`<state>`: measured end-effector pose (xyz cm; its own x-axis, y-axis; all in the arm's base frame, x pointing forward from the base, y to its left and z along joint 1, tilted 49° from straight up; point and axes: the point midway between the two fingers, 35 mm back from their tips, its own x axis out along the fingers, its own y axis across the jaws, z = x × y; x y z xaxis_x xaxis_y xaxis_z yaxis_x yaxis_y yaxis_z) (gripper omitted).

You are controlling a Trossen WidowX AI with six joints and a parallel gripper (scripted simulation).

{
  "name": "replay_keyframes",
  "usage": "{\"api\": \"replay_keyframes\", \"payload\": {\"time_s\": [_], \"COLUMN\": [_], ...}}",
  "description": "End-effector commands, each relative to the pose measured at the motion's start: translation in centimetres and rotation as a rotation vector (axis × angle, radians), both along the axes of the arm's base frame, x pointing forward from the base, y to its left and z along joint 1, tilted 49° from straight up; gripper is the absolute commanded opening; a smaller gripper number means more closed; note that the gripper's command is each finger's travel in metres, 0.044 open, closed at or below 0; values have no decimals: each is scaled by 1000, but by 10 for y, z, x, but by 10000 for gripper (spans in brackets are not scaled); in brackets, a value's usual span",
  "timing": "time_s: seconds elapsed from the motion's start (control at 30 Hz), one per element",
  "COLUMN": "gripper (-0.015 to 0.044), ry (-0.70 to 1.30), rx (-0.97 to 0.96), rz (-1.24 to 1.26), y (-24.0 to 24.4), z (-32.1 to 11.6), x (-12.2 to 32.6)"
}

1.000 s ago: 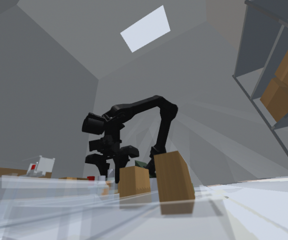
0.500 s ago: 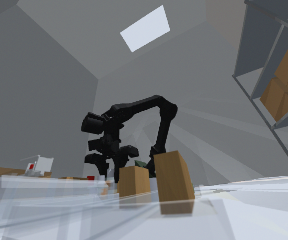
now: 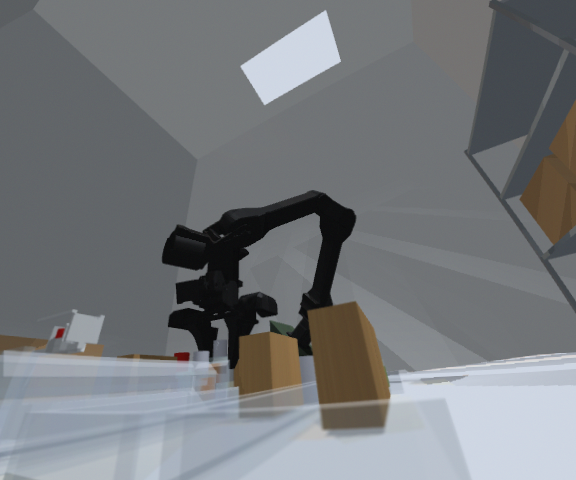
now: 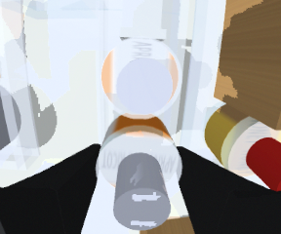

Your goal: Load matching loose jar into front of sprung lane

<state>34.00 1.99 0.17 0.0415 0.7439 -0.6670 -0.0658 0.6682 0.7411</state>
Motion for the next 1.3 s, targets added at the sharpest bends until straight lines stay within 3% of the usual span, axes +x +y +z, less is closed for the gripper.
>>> {"api": "replay_keyframes", "payload": {"time_s": [0.0, 1.27], "gripper": [0, 0], "ry": [-20, -20], "rx": [8, 8], "rz": [-4, -4], "y": [1, 10], "z": [1, -6], "x": [5, 4]}}
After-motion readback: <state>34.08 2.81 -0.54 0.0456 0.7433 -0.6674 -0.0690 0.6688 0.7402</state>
